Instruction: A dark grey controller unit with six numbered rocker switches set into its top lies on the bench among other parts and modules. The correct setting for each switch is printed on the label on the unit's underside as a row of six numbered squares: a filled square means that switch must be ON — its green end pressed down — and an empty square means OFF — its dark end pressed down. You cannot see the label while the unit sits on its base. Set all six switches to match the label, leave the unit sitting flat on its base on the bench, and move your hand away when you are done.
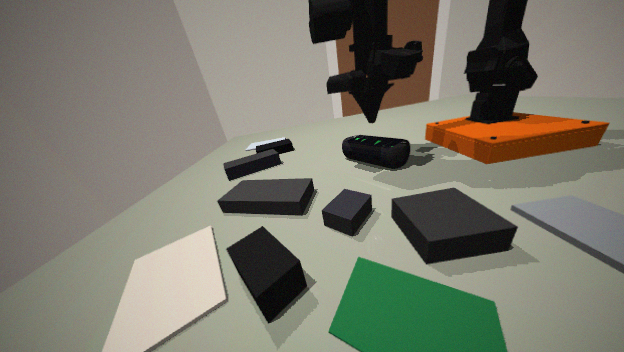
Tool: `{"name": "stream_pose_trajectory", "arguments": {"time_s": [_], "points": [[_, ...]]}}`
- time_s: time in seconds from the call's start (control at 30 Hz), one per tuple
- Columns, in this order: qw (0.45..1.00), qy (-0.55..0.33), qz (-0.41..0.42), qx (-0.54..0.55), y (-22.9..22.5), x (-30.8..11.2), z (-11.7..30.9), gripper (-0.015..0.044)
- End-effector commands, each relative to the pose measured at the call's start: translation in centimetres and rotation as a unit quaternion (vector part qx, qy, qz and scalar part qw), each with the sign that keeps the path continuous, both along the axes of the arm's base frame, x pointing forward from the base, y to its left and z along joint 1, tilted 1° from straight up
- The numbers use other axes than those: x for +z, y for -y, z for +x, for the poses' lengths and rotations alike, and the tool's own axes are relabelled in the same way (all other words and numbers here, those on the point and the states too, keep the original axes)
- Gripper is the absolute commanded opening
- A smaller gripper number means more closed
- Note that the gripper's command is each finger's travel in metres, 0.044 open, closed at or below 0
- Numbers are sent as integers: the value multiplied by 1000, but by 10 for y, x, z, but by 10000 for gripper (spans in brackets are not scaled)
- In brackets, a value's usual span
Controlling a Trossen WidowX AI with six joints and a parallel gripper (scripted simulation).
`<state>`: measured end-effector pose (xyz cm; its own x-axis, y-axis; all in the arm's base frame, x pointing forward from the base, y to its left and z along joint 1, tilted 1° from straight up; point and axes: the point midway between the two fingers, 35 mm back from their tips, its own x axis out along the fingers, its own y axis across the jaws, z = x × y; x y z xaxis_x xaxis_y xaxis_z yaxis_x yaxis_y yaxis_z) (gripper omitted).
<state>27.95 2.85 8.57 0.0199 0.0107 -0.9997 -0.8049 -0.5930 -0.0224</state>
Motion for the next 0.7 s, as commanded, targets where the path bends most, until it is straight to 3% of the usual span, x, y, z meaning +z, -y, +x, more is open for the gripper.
{"name": "stream_pose_trajectory", "arguments": {"time_s": [0.0,0.47,0.67], "points": [[1000,0,0,-1,0,0,0,0],[1000,0,0,-1,1,0,-1,0],[1000,-1,-1,-1,25,-29,-34,0]]}}
